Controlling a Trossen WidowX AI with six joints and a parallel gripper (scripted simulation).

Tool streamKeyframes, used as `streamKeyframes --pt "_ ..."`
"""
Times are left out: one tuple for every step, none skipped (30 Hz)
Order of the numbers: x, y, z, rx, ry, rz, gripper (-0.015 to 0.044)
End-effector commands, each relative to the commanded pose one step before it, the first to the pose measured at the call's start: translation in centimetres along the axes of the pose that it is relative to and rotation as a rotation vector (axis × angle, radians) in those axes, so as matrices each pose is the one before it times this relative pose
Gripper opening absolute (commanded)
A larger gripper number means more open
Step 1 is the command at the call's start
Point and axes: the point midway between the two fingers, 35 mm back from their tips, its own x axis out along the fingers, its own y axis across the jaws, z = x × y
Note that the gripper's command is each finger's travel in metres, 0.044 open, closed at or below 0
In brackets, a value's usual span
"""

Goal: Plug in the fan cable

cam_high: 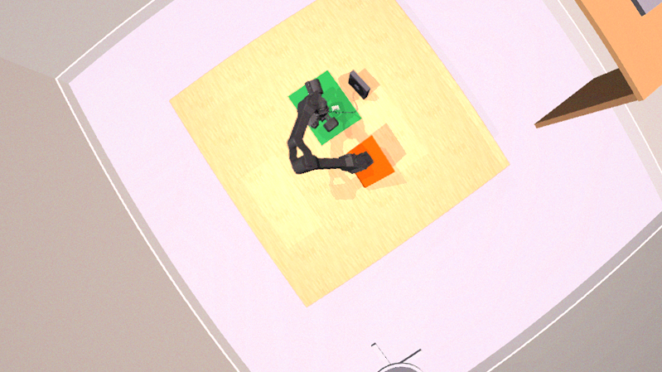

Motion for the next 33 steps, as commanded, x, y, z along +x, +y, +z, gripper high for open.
streamKeyframes --pt "0.828 0.184 -0.01 0.0104 -0.00492 0.00506 0.044" --pt "0.165 -0.007 -0.003 0.0 0.00004 -0.00002 0.044" --pt "0.165 -0.006 -0.002 0.0 0.00003 -0.00002 0.044" --pt "0.165 -0.005 -0.002 0.0 0.00001 -0.00002 0.044" --pt "0.165 -0.004 -0.001 0.0 -0.00001 -0.00002 0.044" --pt "0.164 -0.003 0.0 0.0 -0.00002 -0.00002 0.044" --pt "0.164 -0.002 0.0 0.0 -0.00004 -0.00001 0.044" --pt "0.164 -0.001 0.001 0.0 -0.00005 -0.00001 0.044" --pt "0.164 0.0 0.002 0.0 -0.00007 -0.00001 0.044" --pt "0.163 0.001 0.002 0.0 -0.00009 -0.00001 0.044" --pt "0.163 0.002 0.003 0.0 -0.0001 -0.00001 0.044" --pt "0.163 0.003 0.003 0.0 -0.00012 -0.00001 0.044" --pt "0.162 0.004 0.004 0.0 -0.00013 -0.00001 0.044" --pt "0.162 0.005 0.005 0.0 -0.00015 -0.00001 0.044" --pt "0.162 0.006 0.005 0.0 -0.00017 0.0 0.044" --pt "0.162 0.007 0.006 0.0 -0.00018 0.0 0.044" --pt "0.161 0.008 0.006 0.0 -0.0002 0.0 0.044" --pt "0.161 0.009 0.007 0.0 -0.00021 0.0 0.044" --pt "0.161 0.01 0.008 0.0 -0.00023 0.00001 0.044" --pt "0.16 0.011 0.008 0.0 -0.00025 0.00001 0.044" --pt "0.16 0.012 0.009 0.0 -0.00026 0.00001 0.044" --pt "0.16 0.013 0.009 0.0 -0.00028 0.00001 0.044" --pt "0.159 0.014 0.01 0.0 -0.00029 0.00002 0.044" --pt "0.127 0.012 0.008 0.0 -0.00025 0.00002 0.044" --pt "0.077 0.007 0.005 0.0 -0.00015 0.00001 0.044" --pt "0.026 0.003 0.002 0.0 -0.00005 0.0 0.044" --pt "0.0 0.0 0.0 0.0 0.0 0.0 0.044" --pt "0.0 0.0 0.0 0.0 0.0 0.0 0.044" --pt "0.0 0.0 0.0 0.0 0.0 0.0 0.044" --pt "0.0 0.0 0.0 0.0 0.0 0.0 0.044" --pt "0.0 0.0 0.0 0.0 0.0 0.0 0.044" --pt "-0.203 -0.159 0.013 -0.0096 0.0042 -0.00291 0.0414" --pt "0.0 0.0 0.0 0.0 0.0 0.0 0.0387"
